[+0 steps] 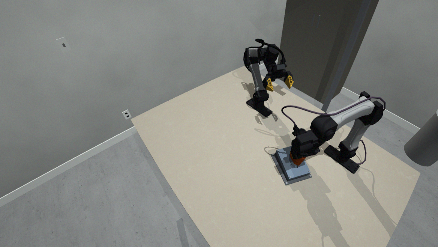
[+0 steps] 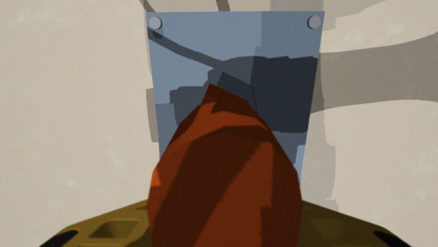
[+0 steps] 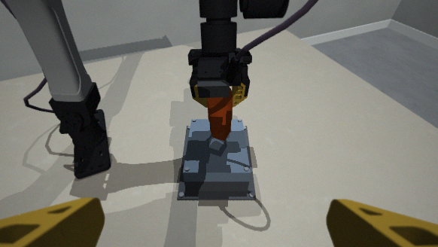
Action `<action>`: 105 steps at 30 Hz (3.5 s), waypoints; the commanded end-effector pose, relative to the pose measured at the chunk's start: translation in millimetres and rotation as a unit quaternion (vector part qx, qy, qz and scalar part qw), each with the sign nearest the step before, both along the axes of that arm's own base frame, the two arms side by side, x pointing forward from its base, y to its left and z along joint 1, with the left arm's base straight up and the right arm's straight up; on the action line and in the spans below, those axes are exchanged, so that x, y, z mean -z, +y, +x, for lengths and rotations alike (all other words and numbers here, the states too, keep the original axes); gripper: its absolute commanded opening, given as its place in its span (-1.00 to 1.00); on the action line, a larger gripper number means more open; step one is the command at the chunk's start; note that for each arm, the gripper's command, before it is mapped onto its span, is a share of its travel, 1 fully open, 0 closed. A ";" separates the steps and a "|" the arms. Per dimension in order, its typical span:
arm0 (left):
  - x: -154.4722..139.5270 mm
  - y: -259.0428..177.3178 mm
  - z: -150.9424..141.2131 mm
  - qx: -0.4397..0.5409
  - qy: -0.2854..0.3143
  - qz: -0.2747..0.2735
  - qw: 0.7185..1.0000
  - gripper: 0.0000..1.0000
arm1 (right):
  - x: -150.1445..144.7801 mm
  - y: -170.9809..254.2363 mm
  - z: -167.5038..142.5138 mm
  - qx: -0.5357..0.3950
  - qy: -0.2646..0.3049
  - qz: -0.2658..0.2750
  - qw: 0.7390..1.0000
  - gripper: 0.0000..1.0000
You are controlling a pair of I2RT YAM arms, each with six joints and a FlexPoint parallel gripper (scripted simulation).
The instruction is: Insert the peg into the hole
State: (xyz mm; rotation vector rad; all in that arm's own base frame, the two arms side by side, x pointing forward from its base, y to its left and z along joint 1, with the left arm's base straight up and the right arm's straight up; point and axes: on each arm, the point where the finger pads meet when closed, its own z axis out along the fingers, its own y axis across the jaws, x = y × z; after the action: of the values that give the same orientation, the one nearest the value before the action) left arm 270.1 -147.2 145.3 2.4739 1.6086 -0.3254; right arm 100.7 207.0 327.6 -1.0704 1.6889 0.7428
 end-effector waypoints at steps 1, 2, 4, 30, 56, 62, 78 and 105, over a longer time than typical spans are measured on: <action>4.4 -10.7 3.8 -0.001 -0.027 -0.021 0.999 -0.33 | 4.2 -2.5 -1.9 0.006 0.005 -0.004 1.000 1.00; 8.2 -10.6 1.4 -0.001 -0.024 -0.020 1.000 -0.33 | 2.4 -2.0 -2.0 0.005 0.003 0.000 1.000 1.00; 19.3 -9.2 -5.3 0.001 -0.003 -0.012 1.000 -0.33 | 2.4 -2.0 -2.0 0.005 0.003 0.000 1.000 1.00; 24.5 -5.1 -3.1 -0.002 0.009 -0.003 1.000 -0.33 | 2.4 -2.1 -1.9 0.005 0.002 -0.001 1.000 1.00; 23.3 -8.4 -2.6 0.002 -0.009 -0.009 1.000 -0.33 | 2.4 -2.1 -1.9 0.005 0.002 -0.001 1.000 1.00; 24.4 -7.8 -5.4 0.002 -0.007 -0.009 1.000 -0.33 | 2.4 -2.1 -1.9 0.005 0.002 -0.001 1.000 1.00; 40.9 -10.0 -6.8 0.002 0.008 -0.007 1.000 -0.33 | 2.4 -2.1 -1.9 0.005 0.002 -0.001 1.000 1.00; 31.8 -10.6 -2.9 0.004 -0.004 -0.009 1.000 -0.33 | 2.4 -2.1 -1.9 0.005 0.002 -0.001 1.000 1.00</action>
State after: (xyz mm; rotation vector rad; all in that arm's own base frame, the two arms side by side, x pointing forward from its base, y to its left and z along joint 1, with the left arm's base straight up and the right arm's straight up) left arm 262.5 -152.2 107.7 2.4841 1.6109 -0.3605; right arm 97.8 205.8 327.7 -1.0699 1.6876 0.7447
